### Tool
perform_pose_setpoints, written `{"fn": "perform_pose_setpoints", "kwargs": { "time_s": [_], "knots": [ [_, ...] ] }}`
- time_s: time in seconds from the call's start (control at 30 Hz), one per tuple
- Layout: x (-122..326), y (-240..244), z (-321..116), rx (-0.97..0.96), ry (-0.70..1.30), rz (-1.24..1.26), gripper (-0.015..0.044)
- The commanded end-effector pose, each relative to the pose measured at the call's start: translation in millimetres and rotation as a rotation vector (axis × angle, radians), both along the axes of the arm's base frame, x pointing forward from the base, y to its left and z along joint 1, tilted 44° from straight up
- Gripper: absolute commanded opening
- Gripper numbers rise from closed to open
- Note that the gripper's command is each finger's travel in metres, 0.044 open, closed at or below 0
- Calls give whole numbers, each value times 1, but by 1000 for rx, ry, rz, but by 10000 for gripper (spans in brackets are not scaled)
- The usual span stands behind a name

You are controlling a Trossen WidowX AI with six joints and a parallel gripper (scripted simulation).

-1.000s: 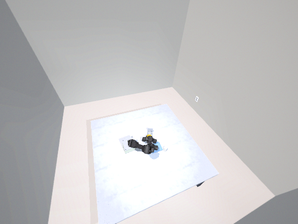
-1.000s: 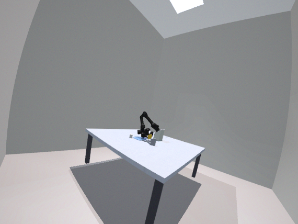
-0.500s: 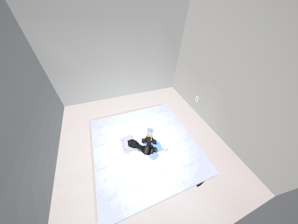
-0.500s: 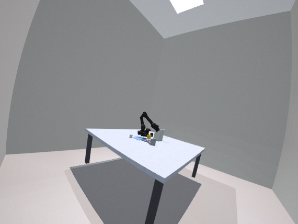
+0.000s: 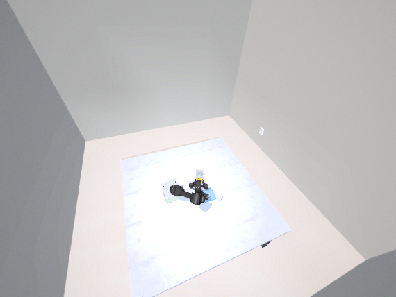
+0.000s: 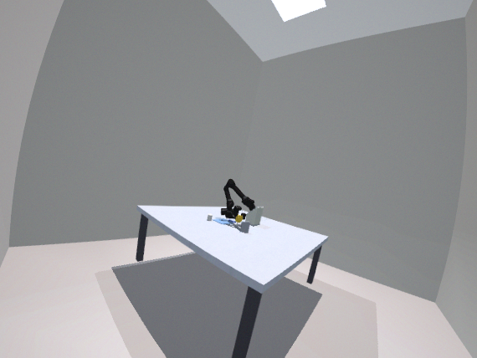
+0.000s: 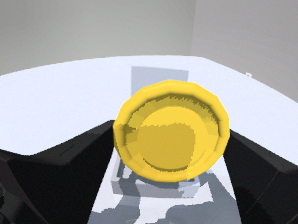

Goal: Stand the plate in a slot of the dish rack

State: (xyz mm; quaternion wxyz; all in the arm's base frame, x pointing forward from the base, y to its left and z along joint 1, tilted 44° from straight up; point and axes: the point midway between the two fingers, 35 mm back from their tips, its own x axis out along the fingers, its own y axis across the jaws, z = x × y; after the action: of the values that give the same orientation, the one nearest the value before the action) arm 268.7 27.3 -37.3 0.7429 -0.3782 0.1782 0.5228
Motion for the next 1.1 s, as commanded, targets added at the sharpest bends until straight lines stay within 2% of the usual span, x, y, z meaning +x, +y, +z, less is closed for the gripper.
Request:
{"fn": "perform_pose_setpoints", "kwargs": {
  "time_s": [0.0,0.7,1.07],
  "knots": [
    [1,8,-6,3,6,3,0],
    [7,24,-20,-1,-10,10,0],
    [10,11,-35,-4,-17,12,0]
  ]
}}
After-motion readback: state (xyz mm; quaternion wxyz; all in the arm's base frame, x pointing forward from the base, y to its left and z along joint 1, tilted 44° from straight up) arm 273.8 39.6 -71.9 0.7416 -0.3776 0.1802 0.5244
